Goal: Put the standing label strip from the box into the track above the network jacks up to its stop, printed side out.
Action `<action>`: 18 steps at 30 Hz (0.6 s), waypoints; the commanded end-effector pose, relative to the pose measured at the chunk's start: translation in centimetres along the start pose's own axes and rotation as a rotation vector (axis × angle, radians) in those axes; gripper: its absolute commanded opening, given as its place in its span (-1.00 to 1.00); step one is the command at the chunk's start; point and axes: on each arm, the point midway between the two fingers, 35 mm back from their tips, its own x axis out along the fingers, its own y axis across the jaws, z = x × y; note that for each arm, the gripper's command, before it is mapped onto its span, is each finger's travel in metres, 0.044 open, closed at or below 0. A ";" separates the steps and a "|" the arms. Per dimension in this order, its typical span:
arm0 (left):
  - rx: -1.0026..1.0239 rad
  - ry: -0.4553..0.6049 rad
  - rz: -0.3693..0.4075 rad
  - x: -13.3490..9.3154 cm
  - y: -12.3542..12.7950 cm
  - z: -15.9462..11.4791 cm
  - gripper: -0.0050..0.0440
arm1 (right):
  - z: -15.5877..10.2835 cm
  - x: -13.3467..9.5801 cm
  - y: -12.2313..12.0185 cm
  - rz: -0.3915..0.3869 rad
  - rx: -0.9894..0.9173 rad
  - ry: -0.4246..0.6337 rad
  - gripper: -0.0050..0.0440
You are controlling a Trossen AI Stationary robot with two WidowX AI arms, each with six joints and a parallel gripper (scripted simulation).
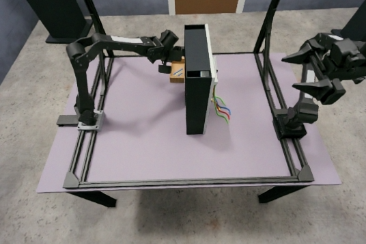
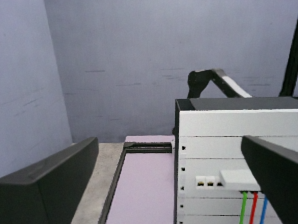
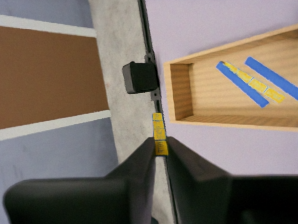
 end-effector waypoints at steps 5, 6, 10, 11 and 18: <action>0.002 -0.001 -0.002 0.0 0.0 0.2 1.00 | 0.1 -1.1 1.4 0.080 -0.004 -0.007 -1.00; 0.002 -0.001 -0.002 0.0 0.0 0.2 1.00 | 0.1 -1.1 1.4 0.080 -0.004 -0.007 -1.00; 0.002 -0.001 -0.002 0.0 0.0 0.2 1.00 | 0.1 -1.1 1.7 0.113 -0.003 -0.001 -1.00; 0.002 -0.001 -0.002 0.0 0.0 0.2 1.00 | 0.1 -1.1 1.7 0.121 -0.002 0.001 -1.00; 0.002 -0.001 -0.002 0.0 0.0 0.2 1.00 | 0.0 -1.3 2.2 0.177 -0.003 0.013 -1.00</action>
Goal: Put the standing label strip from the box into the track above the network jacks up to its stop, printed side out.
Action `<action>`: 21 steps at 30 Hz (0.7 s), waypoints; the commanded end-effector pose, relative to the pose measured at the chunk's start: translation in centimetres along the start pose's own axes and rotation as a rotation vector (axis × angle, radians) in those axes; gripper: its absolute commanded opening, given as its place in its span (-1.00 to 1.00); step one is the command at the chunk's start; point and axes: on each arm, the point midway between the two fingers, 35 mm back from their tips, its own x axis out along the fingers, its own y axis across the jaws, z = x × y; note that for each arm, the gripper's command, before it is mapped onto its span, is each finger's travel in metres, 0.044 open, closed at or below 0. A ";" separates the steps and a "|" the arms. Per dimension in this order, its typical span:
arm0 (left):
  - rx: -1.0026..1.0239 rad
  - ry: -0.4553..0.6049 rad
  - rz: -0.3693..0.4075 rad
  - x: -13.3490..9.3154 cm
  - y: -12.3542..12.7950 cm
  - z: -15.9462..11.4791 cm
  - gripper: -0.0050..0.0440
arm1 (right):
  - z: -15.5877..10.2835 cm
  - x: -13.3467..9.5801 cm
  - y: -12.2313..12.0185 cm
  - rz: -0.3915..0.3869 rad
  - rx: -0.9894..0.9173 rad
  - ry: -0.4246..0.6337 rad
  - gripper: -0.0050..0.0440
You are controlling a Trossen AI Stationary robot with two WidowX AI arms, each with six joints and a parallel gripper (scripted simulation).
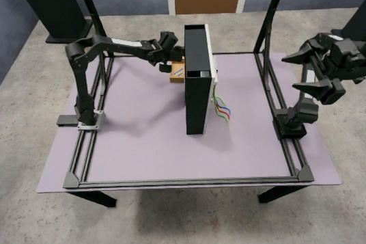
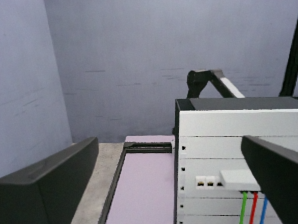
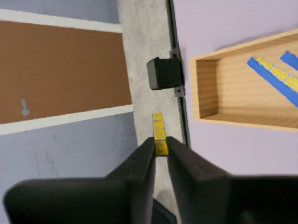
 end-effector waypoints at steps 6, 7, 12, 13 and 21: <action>0.002 -0.001 -0.002 0.0 0.0 0.2 1.00 | 0.0 -1.0 1.5 0.077 -0.012 -0.001 -1.00; 0.002 -0.001 -0.002 0.0 0.0 0.2 1.00 | 0.0 -1.1 1.6 0.085 -0.012 0.001 -1.00; 0.002 -0.001 -0.002 0.0 0.0 0.2 1.00 | -0.1 -1.2 1.8 0.122 -0.015 0.011 -1.00; 0.002 -0.001 -0.002 0.0 0.0 0.2 1.00 | -0.2 -1.2 1.9 0.130 -0.015 0.013 -1.00; 0.002 -0.001 -0.002 0.0 0.0 0.2 1.00 | -0.3 -1.5 2.2 0.178 -0.021 0.028 -1.00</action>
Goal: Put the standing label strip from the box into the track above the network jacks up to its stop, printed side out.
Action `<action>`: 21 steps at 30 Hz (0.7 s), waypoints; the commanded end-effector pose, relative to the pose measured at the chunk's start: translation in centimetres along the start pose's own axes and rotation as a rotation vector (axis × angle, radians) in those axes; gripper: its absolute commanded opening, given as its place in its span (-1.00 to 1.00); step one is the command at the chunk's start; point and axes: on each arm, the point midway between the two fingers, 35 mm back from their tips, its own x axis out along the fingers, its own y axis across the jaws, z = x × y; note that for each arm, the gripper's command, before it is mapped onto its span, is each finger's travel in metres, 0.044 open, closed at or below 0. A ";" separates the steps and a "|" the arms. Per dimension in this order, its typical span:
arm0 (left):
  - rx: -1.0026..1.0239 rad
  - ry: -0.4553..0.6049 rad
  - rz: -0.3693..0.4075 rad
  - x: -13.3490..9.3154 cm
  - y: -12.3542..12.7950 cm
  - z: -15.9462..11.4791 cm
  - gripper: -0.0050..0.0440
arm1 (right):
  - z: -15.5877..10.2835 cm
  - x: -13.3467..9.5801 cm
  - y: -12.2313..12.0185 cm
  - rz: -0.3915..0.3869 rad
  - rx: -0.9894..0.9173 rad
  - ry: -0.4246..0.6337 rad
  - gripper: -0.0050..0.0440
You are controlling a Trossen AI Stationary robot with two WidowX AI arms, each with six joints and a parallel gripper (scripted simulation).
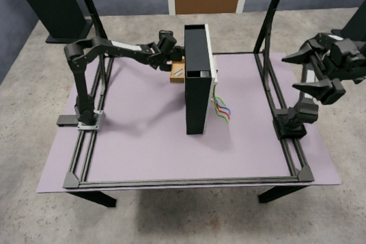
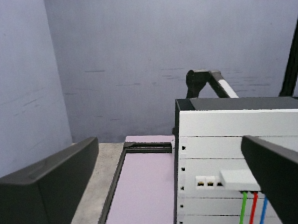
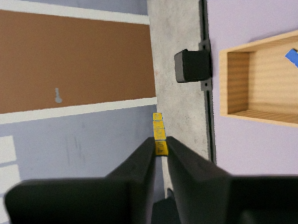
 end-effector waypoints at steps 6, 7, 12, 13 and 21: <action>0.002 -0.001 -0.002 0.0 0.0 0.2 1.00 | -0.2 -1.0 1.5 0.069 -0.019 0.005 -1.00; 0.002 -0.001 -0.002 0.0 0.0 0.2 1.00 | -0.2 -1.0 1.6 0.075 -0.020 0.007 -1.00; 0.002 -0.001 -0.002 0.0 0.0 0.2 1.00 | -0.4 -1.2 1.8 0.105 -0.026 0.018 -1.00; 0.002 -0.001 -0.002 0.0 0.0 0.2 1.00 | -0.4 -1.2 1.8 0.110 -0.027 0.021 -1.00; 0.002 -0.001 -0.002 0.0 0.0 0.2 1.00 | -0.6 -1.5 2.1 0.144 -0.034 0.034 -1.00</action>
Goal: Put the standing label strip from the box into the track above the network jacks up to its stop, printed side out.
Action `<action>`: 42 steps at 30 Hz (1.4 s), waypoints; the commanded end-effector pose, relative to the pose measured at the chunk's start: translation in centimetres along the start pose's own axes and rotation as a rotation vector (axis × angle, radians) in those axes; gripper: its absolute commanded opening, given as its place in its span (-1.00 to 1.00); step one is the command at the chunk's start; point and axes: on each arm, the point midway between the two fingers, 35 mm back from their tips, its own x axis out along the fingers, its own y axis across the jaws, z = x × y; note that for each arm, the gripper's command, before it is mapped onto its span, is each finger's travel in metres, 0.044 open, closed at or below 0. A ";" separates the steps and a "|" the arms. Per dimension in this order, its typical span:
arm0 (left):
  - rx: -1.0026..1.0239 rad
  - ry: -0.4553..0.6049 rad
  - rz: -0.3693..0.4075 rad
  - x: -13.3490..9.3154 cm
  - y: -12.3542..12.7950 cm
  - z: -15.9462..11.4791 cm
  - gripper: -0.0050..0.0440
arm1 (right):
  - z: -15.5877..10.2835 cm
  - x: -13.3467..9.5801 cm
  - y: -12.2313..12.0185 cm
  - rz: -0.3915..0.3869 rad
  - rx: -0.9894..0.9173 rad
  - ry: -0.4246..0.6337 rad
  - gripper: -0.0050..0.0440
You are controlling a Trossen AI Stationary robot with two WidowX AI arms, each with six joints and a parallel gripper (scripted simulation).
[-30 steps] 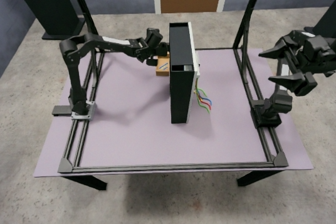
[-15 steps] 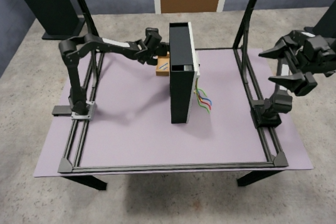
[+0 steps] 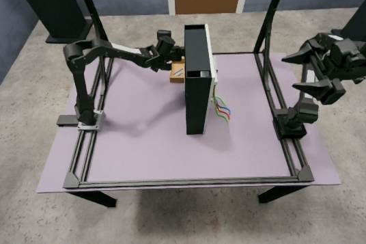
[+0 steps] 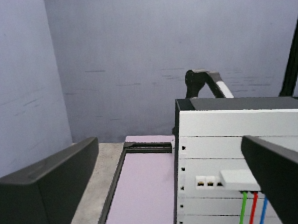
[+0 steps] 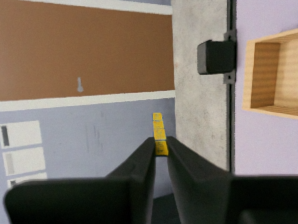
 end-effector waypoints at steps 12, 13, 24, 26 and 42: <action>0.002 -0.001 -0.002 0.0 0.0 0.2 1.00 | -0.6 -1.2 1.8 0.092 -0.035 0.024 -1.00; 0.002 -0.001 -0.002 0.0 0.0 0.2 1.00 | -0.6 -1.2 1.8 0.092 -0.035 0.024 -1.00; 0.002 -0.001 -0.002 0.0 0.0 0.2 1.00 | -0.8 -1.5 2.0 0.127 -0.047 0.040 -1.00; 0.002 -0.001 -0.002 0.0 0.0 0.2 1.00 | -0.9 -1.6 2.1 0.131 -0.050 0.042 -1.00; 0.002 -0.001 -0.002 0.0 0.0 0.2 1.00 | -1.0 -2.0 2.3 0.154 -0.056 0.050 -1.00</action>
